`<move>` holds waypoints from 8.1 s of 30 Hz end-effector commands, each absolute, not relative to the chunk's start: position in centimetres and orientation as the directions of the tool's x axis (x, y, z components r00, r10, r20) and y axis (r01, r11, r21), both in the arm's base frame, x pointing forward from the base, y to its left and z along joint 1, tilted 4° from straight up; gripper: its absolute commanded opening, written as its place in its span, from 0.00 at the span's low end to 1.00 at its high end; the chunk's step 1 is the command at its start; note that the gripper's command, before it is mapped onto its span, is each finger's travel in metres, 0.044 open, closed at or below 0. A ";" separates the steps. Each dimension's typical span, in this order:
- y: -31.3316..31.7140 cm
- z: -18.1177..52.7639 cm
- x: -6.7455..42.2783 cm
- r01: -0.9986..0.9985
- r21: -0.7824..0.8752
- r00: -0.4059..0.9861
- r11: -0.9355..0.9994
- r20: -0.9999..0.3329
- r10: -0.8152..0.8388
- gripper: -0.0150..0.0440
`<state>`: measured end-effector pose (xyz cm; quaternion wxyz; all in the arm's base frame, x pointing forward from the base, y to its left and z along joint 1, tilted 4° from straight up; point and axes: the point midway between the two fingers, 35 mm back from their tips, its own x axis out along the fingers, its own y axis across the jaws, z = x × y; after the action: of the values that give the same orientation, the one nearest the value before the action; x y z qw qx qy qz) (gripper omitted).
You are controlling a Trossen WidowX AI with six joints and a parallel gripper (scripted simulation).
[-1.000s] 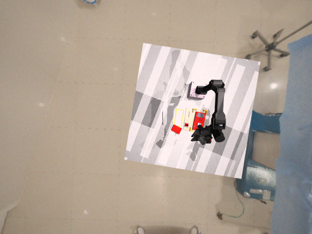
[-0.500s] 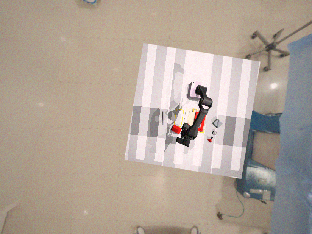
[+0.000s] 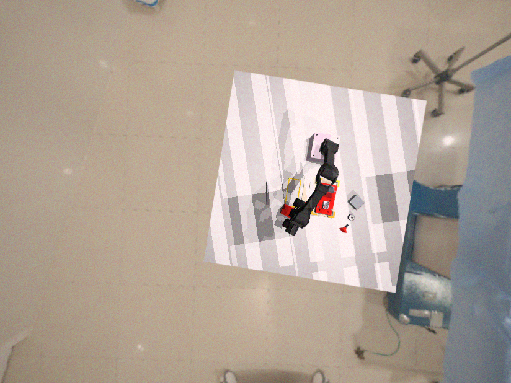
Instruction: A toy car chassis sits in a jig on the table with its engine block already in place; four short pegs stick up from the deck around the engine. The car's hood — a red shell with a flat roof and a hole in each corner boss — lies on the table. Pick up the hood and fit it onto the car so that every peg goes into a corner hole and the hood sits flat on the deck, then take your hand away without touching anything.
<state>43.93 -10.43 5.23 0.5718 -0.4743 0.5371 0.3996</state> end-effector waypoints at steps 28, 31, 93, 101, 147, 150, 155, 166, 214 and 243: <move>-10.7 2.2 44.4 -0.968 -0.109 0.101 0.226 -0.994 -0.046 1.00; -10.8 1.9 44.4 -0.968 -0.109 0.101 0.226 -0.994 -0.046 1.00; -11.0 -1.5 44.7 -0.968 -0.109 0.101 0.226 -0.994 -0.046 1.00; -11.0 -1.9 44.7 -0.968 -0.109 0.101 0.226 -0.994 -0.046 1.00; -10.7 6.4 44.0 -0.966 -0.115 0.105 0.231 -0.993 -0.053 0.25; -10.7 7.3 43.9 -0.966 -0.115 0.105 0.231 -0.993 -0.052 0.25; -10.6 8.1 43.9 -0.966 -0.115 0.105 0.231 -0.993 -0.052 0.25; -6.8 7.5 43.1 -0.899 -0.105 0.097 0.426 -0.994 -0.041 0.25; 11.9 6.0 33.7 -0.029 -0.025 0.088 0.999 -0.996 -0.022 0.25; 11.5 1.1 34.3 -0.029 -0.026 0.088 0.999 -0.996 -0.023 0.25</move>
<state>34.24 11.60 1.16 0.7372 -0.0160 0.6755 0.0019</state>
